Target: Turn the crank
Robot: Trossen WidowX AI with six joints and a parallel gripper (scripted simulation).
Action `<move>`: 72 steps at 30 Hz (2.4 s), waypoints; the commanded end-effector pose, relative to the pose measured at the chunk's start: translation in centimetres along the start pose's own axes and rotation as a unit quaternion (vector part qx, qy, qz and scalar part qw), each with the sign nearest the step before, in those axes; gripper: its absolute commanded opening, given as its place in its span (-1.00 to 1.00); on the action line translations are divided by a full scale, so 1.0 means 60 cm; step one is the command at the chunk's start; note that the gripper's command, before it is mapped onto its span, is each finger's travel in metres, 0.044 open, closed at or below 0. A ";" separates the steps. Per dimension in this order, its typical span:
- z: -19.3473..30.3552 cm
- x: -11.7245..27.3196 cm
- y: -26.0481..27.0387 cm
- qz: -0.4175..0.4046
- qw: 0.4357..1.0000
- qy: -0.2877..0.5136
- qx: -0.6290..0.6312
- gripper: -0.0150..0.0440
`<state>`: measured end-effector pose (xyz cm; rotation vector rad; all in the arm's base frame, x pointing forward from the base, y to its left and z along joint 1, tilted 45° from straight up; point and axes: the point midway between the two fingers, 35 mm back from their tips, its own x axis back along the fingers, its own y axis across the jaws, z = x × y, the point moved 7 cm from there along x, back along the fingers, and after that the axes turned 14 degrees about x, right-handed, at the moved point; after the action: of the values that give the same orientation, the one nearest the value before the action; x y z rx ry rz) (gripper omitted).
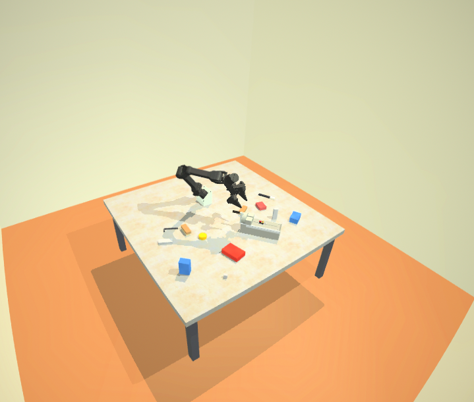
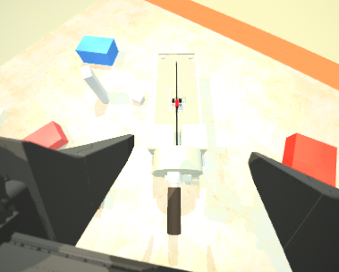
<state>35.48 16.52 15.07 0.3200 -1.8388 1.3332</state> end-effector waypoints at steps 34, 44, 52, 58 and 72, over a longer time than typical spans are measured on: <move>0.113 -0.035 0.020 -0.046 0.997 -0.023 0.050 1.00; 0.131 -0.055 0.024 -0.046 0.997 -0.023 0.050 1.00; 0.146 -0.071 0.028 -0.046 0.997 -0.023 0.050 1.00; 0.158 -0.081 0.031 -0.045 0.997 -0.023 0.051 1.00; 0.164 -0.087 0.033 -0.045 0.997 -0.023 0.051 0.20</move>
<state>33.00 7.36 9.03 0.4764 -1.7785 1.3688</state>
